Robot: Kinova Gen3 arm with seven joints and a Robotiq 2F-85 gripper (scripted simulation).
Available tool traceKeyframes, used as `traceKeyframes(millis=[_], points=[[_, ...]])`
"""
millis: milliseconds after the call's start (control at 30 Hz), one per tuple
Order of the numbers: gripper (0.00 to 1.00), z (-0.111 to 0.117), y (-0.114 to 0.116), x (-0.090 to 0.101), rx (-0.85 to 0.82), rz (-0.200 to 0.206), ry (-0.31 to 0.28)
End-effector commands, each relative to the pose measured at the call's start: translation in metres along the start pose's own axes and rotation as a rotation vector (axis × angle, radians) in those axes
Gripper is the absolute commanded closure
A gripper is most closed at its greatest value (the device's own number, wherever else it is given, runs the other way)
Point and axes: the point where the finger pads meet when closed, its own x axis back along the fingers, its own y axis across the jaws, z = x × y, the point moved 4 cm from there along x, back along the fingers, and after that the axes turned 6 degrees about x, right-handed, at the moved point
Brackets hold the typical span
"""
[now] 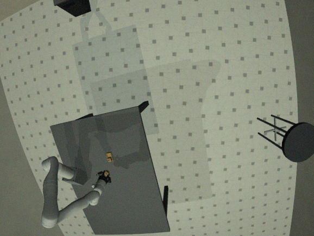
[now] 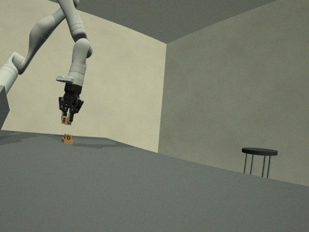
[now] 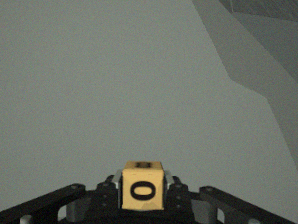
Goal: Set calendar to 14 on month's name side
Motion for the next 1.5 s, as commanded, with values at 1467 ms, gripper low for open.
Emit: traceKeyframes(millis=[1467], points=[[0.72, -0.008, -0.01, 0.007, -1.961, 0.022, -0.058]])
